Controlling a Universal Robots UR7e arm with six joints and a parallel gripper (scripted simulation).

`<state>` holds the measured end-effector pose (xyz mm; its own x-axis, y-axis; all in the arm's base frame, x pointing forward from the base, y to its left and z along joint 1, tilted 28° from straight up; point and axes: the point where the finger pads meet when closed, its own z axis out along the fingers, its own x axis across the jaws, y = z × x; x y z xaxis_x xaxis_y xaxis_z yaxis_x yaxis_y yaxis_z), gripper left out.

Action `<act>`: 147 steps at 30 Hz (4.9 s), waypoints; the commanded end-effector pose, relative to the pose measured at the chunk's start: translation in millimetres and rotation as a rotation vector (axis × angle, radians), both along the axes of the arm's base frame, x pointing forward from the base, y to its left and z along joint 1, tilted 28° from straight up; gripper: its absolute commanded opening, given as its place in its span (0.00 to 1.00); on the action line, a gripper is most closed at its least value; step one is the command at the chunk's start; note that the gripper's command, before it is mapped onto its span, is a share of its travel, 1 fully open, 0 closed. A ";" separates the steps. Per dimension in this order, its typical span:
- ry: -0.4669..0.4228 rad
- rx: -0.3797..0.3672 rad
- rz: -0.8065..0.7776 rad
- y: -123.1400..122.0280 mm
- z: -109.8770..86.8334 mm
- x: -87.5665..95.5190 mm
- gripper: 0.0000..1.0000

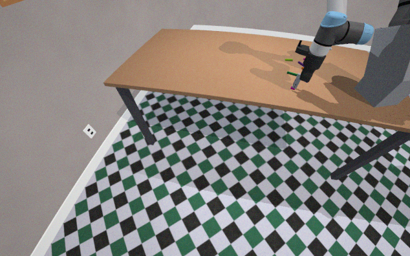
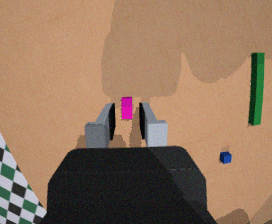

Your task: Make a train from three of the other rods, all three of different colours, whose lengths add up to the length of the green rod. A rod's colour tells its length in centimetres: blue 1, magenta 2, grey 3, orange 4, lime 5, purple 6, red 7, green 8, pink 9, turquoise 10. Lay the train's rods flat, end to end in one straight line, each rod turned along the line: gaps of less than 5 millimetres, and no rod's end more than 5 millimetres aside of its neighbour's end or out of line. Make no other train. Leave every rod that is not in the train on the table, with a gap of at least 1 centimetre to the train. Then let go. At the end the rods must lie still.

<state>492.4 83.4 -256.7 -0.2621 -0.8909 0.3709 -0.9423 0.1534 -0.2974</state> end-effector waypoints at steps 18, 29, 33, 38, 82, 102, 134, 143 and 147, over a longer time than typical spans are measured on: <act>-0.001 0.000 0.001 0.5 0.5 0.9 0.54; -0.001 0.000 0.001 0.5 0.5 0.9 0.54; -0.001 0.000 0.001 0.5 0.5 0.9 0.54; -0.001 0.000 0.001 0.5 0.5 0.9 0.54; -0.001 0.000 0.001 -6.7 -14.4 4.4 0.54; -0.001 0.000 0.001 -6.7 -14.4 4.4 0.54; -0.001 0.000 0.001 -6.7 -14.4 4.4 0.24; -0.001 0.000 0.001 -6.7 -14.4 4.4 0.24; -0.001 0.000 0.001 -6.7 -14.4 4.4 0.24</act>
<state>496.5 76.3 -271.6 -0.2621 -0.8909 0.3709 -0.9423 0.1534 -0.2975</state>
